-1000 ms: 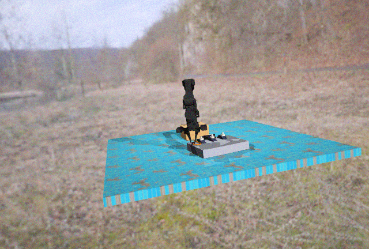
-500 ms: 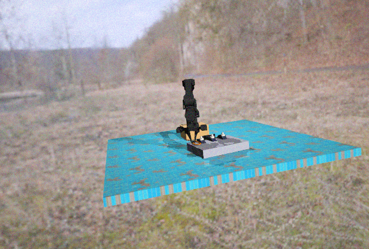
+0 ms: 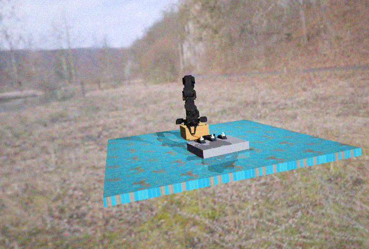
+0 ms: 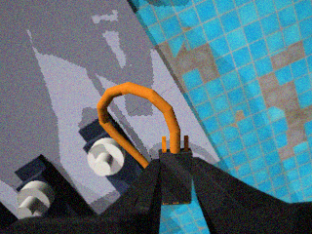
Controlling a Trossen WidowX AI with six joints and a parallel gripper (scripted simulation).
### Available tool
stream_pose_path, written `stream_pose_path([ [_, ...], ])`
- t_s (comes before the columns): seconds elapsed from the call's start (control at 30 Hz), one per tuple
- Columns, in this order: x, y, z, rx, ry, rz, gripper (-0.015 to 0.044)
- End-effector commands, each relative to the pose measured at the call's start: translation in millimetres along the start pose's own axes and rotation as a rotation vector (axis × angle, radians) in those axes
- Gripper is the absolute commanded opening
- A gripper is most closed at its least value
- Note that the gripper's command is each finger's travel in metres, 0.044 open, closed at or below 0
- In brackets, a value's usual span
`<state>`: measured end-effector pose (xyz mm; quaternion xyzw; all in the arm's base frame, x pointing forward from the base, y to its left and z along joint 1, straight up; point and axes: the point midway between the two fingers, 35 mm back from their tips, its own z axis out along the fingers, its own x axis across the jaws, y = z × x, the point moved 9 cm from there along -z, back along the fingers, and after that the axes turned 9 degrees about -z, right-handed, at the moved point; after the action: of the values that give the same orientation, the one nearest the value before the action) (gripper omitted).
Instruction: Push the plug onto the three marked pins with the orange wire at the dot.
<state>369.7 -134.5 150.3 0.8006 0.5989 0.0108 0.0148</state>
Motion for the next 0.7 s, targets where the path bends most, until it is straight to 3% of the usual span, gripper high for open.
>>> stream_pose_path([
  [0.0,5,-7,-4,0.0,-0.001,0.098,0.0],
  [0.67,34,-43,-10,0.004,0.0,0.717,0.0],
])
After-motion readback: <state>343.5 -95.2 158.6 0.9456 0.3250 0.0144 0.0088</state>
